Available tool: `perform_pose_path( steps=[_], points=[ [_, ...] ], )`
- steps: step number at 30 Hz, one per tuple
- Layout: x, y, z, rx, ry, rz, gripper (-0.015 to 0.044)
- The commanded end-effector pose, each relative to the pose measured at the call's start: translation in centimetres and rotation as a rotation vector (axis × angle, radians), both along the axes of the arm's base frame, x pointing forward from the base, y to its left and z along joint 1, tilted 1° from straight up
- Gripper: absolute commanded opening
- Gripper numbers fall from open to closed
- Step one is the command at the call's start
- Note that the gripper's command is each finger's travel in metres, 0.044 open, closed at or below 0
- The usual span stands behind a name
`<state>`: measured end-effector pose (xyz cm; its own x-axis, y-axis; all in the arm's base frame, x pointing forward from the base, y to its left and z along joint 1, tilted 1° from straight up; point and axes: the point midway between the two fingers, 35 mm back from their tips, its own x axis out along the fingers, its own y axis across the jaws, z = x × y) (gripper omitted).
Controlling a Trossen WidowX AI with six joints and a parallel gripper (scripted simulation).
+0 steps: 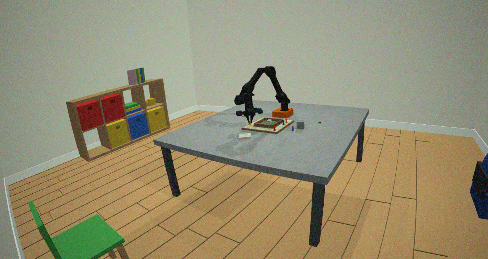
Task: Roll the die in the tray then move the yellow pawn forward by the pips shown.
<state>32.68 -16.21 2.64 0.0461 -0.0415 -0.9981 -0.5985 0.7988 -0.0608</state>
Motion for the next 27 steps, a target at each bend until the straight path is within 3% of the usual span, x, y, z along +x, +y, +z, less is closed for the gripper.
perform_pose_path(
  steps=[1, 11, 15, 18, 22, 27],
  points=[
    [-0.2, 0.2, -0.8, 0.011, 0.013, -0.003, 0.0000],
    [0.0, 0.0, 0.2, 0.001, 0.002, 0.000, 0.0263],
    [-0.2, 0.1, 4.6, 0.010, 0.012, -0.003, 0.0368],
    [-0.2, 0.2, 4.9, 0.011, 0.013, -0.003, 0.0440],
    [-0.6, 0.9, 5.5, 0.013, 0.012, -0.035, 0.0440],
    [-4.6, 6.1, 9.0, 0.027, 0.007, -0.270, 0.0440]
  ],
)
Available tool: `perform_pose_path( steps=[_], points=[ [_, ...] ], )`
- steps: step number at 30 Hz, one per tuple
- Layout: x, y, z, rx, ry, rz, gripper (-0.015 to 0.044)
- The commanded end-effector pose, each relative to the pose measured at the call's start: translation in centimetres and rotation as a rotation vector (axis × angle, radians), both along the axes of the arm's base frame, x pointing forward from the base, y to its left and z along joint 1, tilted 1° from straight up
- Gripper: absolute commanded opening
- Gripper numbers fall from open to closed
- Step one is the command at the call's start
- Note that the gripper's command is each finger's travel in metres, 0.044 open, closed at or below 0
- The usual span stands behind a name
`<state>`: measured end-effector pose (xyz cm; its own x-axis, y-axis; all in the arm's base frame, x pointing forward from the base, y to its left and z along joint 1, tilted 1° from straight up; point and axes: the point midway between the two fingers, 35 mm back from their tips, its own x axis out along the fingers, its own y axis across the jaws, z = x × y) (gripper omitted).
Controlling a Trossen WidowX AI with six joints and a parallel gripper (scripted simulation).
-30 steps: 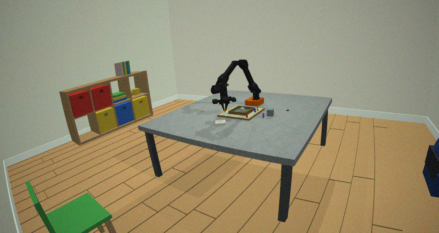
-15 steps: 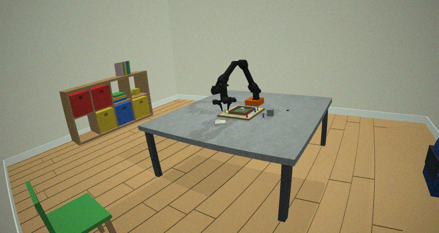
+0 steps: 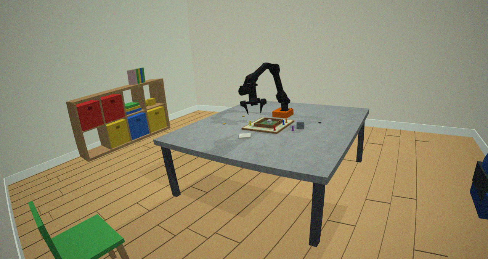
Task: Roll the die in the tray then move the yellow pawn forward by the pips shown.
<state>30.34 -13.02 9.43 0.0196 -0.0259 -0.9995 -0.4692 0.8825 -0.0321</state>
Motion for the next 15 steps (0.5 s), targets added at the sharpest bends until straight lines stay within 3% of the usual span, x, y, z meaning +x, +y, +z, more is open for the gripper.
perform_pose_path(
  steps=[1, 9, 10, 15],
  points=[
    [-3.2, 3.8, 2.8, 0.006, -0.014, -0.165, 0.0440],
    [-11.5, 9.7, 5.1, 0.019, -0.014, -0.536, 0.0440],
    [-6.3, 6.7, 4.5, 0.009, -0.029, -0.326, 0.0440],
    [-6.3, 6.7, 4.5, 0.009, -0.029, -0.326, 0.0440]
  ],
)
